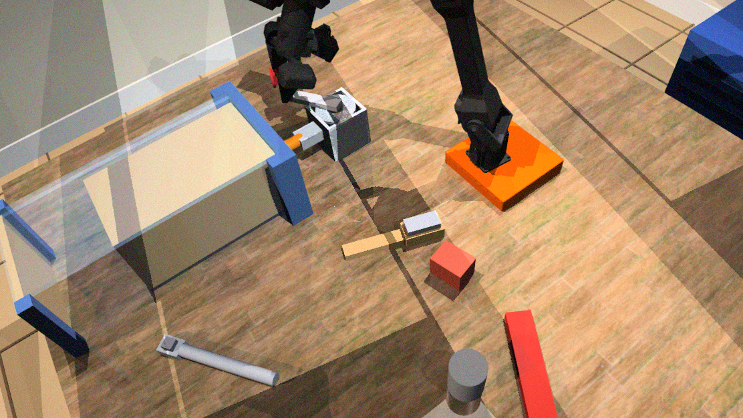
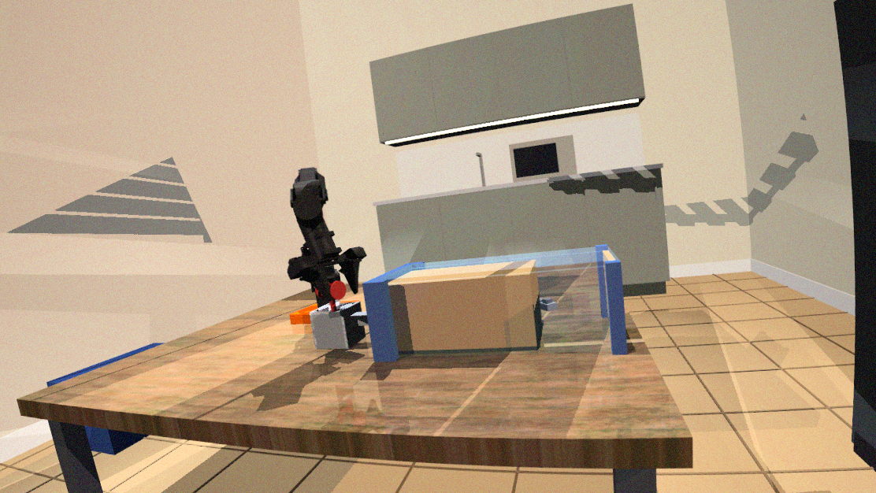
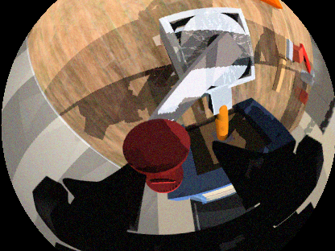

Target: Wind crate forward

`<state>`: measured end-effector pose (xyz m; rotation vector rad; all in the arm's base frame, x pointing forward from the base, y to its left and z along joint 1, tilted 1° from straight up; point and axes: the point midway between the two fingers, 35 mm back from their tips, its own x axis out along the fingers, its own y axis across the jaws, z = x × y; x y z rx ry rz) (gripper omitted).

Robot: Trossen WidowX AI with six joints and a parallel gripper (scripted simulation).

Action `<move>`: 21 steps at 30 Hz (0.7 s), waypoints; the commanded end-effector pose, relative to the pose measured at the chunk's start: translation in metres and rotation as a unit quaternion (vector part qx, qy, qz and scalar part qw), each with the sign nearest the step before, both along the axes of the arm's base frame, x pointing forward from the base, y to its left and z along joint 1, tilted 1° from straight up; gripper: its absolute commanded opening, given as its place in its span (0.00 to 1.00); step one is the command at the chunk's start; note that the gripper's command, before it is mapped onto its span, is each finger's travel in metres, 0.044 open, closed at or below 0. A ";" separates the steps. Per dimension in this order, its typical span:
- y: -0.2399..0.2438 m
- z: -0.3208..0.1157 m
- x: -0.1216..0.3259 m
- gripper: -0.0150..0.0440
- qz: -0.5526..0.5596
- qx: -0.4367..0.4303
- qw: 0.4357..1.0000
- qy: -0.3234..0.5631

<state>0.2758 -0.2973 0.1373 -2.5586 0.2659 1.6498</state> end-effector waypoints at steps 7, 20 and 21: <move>-0.004 0.020 0.002 1.00 -0.001 -0.008 1.000 -0.005; 0.005 0.072 -0.006 1.00 -0.001 0.002 1.000 0.001; 0.008 0.079 -0.009 1.00 -0.001 0.002 1.000 0.001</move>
